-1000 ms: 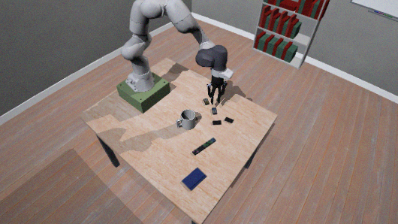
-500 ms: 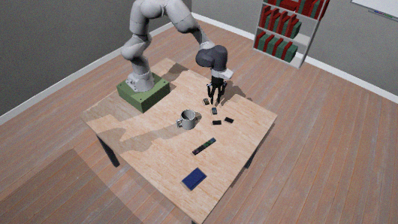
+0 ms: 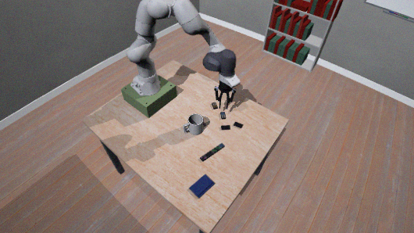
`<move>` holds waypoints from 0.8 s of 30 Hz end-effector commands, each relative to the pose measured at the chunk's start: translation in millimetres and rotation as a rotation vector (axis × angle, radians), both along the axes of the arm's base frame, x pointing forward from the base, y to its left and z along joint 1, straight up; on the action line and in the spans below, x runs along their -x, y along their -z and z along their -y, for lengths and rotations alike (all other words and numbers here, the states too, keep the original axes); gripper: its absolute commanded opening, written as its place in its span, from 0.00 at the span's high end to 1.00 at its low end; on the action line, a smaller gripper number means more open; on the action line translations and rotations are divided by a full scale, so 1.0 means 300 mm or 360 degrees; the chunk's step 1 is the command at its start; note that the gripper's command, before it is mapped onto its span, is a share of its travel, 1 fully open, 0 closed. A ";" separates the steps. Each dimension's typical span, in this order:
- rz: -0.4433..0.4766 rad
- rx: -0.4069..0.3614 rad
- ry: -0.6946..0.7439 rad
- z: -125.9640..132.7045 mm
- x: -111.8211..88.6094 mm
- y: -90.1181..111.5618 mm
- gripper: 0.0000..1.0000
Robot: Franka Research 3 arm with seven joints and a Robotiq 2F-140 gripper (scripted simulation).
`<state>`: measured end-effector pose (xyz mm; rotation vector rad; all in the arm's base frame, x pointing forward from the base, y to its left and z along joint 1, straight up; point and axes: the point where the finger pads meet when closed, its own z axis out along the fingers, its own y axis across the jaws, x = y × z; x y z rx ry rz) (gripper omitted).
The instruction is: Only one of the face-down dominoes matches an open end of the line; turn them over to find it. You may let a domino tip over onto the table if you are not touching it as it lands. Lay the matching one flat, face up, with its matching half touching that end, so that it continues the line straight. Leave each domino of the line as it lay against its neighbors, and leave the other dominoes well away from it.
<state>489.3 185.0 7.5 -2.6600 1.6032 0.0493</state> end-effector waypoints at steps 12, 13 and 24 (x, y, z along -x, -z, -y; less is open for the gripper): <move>-0.0043 -0.0049 0.0997 0.007 -0.007 0.021 0.66; -0.0048 -0.0057 0.1050 0.007 -0.007 0.022 0.66; -0.0092 -0.0130 0.1612 0.009 -0.011 0.026 0.66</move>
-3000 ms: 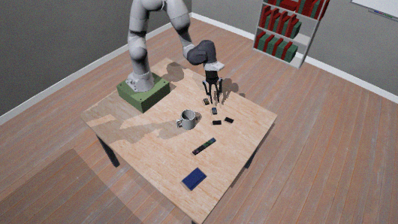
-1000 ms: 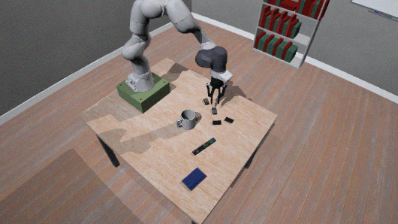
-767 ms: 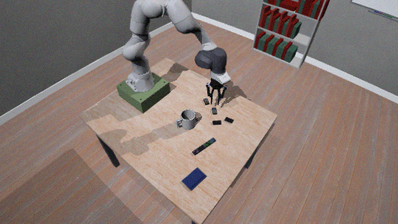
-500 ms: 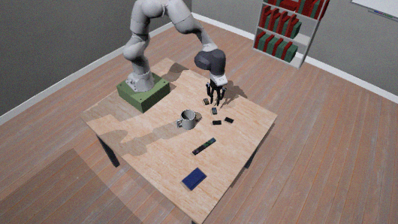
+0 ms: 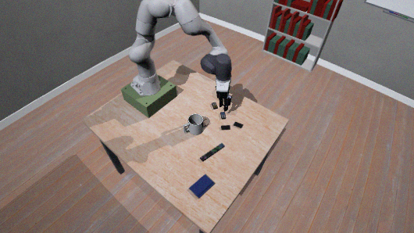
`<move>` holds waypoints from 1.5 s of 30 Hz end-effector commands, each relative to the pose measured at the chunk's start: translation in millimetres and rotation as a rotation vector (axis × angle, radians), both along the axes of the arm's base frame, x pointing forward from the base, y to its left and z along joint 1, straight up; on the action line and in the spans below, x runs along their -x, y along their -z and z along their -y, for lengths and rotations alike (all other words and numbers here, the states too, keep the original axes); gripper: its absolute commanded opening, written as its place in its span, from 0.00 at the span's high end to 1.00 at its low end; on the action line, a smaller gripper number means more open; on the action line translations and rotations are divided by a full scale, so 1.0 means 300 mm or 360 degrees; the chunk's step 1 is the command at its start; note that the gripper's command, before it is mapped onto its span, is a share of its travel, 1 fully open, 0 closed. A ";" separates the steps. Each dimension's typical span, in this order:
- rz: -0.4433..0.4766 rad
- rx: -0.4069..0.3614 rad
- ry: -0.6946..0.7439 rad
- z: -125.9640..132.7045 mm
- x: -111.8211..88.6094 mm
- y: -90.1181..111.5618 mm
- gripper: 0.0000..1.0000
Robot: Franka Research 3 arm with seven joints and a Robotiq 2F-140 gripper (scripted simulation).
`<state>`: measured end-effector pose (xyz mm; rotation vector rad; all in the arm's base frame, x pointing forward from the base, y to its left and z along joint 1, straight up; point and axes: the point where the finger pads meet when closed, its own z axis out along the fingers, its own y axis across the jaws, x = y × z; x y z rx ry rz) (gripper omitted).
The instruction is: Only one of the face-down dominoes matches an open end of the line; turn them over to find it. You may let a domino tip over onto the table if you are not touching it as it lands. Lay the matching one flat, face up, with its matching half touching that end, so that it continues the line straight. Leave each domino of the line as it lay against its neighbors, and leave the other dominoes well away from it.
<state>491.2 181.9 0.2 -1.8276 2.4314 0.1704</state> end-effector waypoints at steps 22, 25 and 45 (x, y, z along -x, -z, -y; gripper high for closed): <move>-0.0121 -0.0078 0.1470 -0.001 -0.005 0.002 0.66; -0.0131 -0.0087 0.1610 -0.001 -0.005 0.002 0.66; -0.0187 -0.0099 0.2445 -0.001 -0.005 0.003 0.66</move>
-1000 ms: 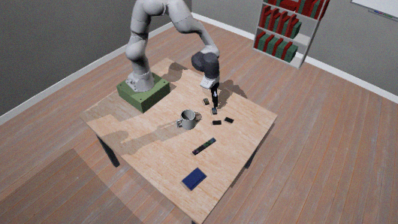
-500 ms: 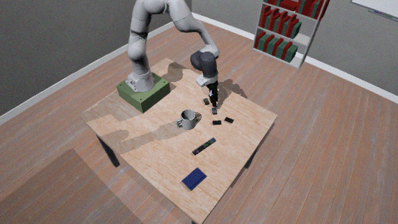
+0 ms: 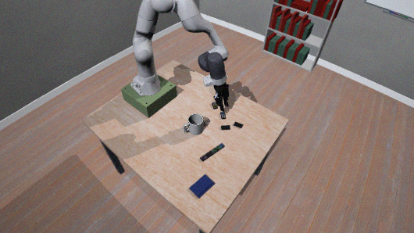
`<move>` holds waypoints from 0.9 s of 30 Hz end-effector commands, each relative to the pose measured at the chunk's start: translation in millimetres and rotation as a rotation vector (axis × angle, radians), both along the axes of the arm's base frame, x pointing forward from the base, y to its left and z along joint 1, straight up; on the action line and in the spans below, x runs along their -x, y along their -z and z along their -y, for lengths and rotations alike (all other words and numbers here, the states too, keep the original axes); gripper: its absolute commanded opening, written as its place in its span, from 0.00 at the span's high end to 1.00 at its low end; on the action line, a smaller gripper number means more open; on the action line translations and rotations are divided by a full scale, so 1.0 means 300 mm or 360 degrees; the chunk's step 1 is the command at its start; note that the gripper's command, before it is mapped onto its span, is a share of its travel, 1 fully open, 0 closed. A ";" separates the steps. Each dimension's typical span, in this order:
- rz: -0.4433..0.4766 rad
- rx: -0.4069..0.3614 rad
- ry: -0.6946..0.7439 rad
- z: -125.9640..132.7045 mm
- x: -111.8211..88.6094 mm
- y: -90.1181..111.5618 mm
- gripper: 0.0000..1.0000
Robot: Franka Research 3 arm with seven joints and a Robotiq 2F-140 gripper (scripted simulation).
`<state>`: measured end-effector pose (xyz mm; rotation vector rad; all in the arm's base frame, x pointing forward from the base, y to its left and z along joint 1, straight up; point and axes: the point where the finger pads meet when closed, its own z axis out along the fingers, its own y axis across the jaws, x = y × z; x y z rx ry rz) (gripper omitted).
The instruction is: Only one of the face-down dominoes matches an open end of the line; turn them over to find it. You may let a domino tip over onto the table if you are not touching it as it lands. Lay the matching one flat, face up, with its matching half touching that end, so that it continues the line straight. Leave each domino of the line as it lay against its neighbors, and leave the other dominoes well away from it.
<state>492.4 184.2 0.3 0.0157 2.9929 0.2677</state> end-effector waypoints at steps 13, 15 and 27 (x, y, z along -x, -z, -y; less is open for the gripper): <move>-0.0186 0.0095 0.0846 0.005 -0.002 0.029 0.66; -0.0202 0.0105 0.0912 0.005 -0.002 0.037 0.66; -0.0321 0.0174 0.1284 0.002 -0.004 0.087 0.66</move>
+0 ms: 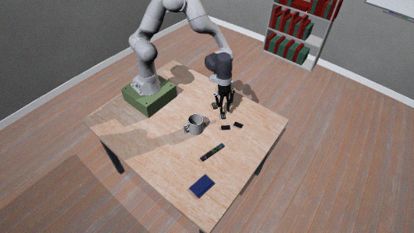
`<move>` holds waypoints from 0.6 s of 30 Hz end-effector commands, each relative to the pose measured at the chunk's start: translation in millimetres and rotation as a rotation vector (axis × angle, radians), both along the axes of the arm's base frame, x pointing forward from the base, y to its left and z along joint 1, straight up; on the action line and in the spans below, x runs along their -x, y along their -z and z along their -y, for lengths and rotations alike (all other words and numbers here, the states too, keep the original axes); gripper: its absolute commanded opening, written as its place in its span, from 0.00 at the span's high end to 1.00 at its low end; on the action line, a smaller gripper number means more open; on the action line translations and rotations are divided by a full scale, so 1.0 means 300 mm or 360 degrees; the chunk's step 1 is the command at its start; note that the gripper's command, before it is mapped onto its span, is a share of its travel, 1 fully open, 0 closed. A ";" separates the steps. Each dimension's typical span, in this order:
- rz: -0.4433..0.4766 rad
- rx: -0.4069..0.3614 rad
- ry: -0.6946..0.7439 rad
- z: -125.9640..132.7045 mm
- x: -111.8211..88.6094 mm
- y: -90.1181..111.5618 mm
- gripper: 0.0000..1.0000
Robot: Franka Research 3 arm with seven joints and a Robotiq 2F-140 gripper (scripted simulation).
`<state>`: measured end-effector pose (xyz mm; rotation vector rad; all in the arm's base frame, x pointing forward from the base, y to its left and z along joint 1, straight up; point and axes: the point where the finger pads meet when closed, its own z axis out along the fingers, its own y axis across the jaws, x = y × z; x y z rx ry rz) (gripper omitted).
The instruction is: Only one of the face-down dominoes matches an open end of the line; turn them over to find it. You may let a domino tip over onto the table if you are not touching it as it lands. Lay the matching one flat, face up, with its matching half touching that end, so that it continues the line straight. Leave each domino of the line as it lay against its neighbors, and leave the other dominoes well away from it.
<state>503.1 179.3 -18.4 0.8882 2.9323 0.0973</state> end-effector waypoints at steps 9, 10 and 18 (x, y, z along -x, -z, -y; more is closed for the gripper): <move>-0.0150 0.0041 0.0369 -0.017 0.030 0.072 0.66; -0.0150 0.0041 0.0369 -0.017 0.030 0.077 0.66; -0.0150 0.0041 0.0369 -0.018 0.029 0.099 0.66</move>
